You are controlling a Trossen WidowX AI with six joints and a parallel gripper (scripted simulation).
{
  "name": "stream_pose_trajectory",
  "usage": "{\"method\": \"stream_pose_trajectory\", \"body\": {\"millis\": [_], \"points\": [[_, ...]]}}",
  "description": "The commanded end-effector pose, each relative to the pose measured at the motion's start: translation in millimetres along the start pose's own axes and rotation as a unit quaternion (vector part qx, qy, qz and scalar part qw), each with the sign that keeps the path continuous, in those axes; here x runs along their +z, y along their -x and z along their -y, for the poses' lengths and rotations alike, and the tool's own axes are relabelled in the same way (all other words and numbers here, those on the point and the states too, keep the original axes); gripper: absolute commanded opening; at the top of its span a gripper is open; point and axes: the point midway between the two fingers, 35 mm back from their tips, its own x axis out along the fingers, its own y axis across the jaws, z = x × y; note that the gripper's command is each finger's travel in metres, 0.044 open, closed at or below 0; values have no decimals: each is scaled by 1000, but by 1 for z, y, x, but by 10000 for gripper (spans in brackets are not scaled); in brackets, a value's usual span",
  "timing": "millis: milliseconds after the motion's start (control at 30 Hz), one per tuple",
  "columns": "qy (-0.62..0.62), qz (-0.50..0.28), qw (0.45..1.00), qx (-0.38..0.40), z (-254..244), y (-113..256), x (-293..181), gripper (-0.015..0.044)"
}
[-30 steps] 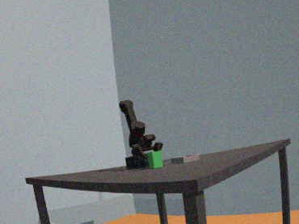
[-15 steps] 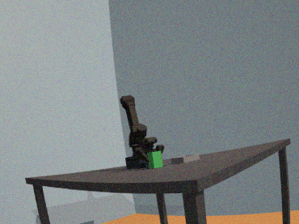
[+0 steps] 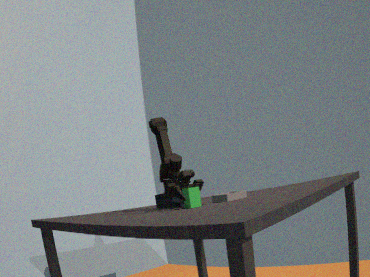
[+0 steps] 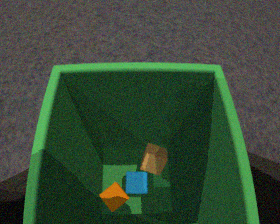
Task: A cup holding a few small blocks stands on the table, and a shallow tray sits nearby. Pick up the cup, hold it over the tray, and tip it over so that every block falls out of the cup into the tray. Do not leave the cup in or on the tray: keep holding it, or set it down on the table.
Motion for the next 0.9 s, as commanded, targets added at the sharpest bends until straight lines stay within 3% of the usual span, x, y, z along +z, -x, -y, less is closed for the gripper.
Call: {"method": "stream_pose_trajectory", "body": {"millis": [0, 367, 667, 867], "points": [[-2, 1, 1000, -2, 1, 0, 0, 312], [-2, 1, 1000, -2, 1, 0, 0, 239], [-2, 1, 1000, -2, 0, 6, 8, 3], [-2, 1, 1000, -2, 0, 13, 12, 0]]}}
